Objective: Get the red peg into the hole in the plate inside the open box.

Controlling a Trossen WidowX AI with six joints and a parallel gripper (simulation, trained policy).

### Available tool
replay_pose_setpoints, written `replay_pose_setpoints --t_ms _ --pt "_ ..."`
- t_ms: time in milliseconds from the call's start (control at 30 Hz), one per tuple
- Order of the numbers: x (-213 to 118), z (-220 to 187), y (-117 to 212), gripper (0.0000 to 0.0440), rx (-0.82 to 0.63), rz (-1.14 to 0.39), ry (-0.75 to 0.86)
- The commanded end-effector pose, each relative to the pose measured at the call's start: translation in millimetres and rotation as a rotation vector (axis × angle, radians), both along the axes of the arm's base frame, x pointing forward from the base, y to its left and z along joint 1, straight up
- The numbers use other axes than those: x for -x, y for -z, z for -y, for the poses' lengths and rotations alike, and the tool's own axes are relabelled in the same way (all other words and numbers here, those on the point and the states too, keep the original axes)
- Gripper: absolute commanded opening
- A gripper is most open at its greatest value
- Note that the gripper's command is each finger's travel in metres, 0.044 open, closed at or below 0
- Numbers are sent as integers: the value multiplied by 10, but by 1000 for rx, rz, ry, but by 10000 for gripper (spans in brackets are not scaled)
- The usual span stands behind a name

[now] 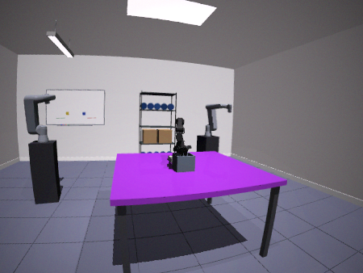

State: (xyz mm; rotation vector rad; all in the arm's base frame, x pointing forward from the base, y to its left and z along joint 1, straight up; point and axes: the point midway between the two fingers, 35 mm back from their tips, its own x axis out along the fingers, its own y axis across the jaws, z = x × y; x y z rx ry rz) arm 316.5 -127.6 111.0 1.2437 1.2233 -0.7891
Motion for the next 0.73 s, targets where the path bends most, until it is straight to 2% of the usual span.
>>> replay_pose_setpoints --t_ms 0,533,633,700 --pt "-34 5 -101 195 -31 36 -5" --pt "-126 112 -459 268 -85 144 -15" --pt "-150 149 -541 272 -84 170 -23" --pt "-165 180 -605 253 -77 189 -33"
